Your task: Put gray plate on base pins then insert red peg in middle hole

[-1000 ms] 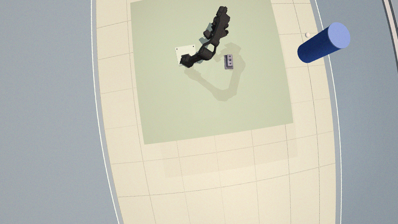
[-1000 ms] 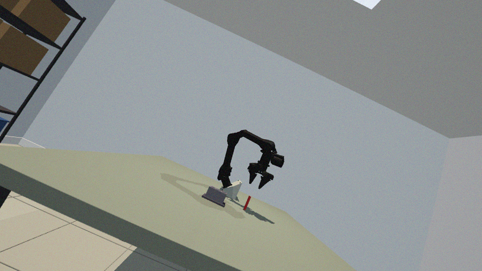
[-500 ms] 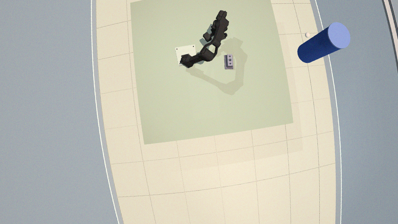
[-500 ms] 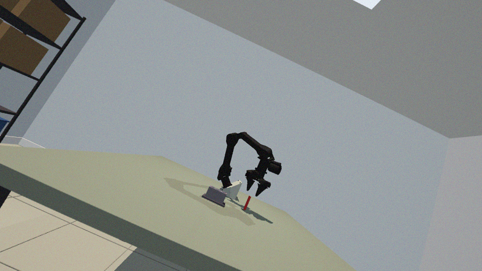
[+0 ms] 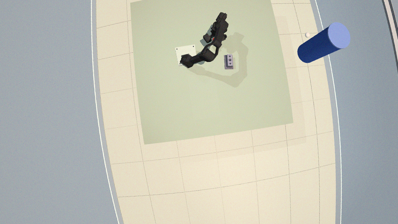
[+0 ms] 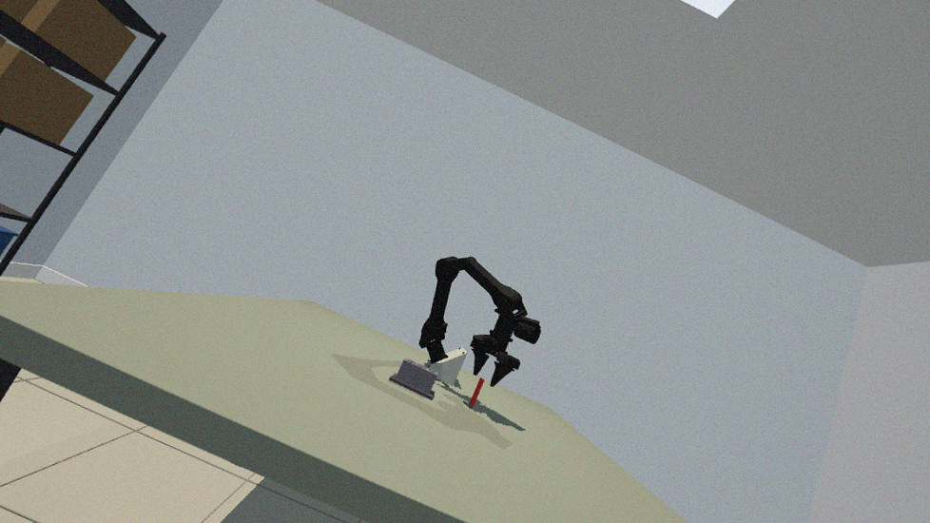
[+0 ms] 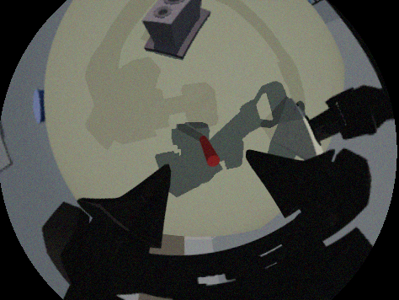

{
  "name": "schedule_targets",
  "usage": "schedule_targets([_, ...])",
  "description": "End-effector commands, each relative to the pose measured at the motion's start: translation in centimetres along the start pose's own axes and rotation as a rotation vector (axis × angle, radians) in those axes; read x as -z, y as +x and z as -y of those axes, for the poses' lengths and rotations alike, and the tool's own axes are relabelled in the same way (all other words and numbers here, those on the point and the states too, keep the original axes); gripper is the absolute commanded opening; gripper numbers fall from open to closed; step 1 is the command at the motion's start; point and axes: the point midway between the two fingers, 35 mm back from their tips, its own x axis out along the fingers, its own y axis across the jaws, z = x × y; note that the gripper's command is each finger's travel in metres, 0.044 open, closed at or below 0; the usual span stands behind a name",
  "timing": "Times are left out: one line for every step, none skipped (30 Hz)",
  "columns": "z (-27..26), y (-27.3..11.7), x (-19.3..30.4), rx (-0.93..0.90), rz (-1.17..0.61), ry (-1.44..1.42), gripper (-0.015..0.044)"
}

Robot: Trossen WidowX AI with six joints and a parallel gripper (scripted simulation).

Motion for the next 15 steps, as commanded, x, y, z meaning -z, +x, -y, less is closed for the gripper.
schedule_targets([0.2,0.8,0.0,0.003,0.006,-0.007,0.044])
schedule_targets([0.2,1.0,0.0,0.003,0.006,-0.007,0.044])
schedule_targets([0.2,1.1,0.0,0.003,0.007,-0.007,0.044])
schedule_targets([0.2,1.3,0.0,0.003,0.007,-0.007,0.044])
schedule_targets([0.2,1.4,0.0,0.003,0.007,-0.007,0.044])
schedule_targets([0.2,1.6,0.0,0.003,0.007,-0.007,0.044])
schedule_targets([0.2,1.8,0.0,0.003,0.007,-0.007,0.044])
schedule_targets([0.2,1.9,-0.1,0.003,0.007,-0.007,0.044])
schedule_targets([0.2,2.1,-0.1,0.003,0.007,-0.007,0.044])
schedule_targets([0.2,2.3,-0.1,0.003,0.007,-0.007,0.044])
schedule_targets([0.2,2.4,-0.1,0.004,0.007,-0.007,0.044])
schedule_targets([0.3,2.6,-0.1,0.004,0.007,-0.007,0.044])
schedule_targets([0.3,2.7,-0.1,0.004,0.008,-0.007,0.044])
schedule_targets([0.3,2.9,-0.1,0.004,0.008,-0.007,0.044])
schedule_targets([0.3,3.1,-0.1,0.004,0.008,-0.007,0.044])
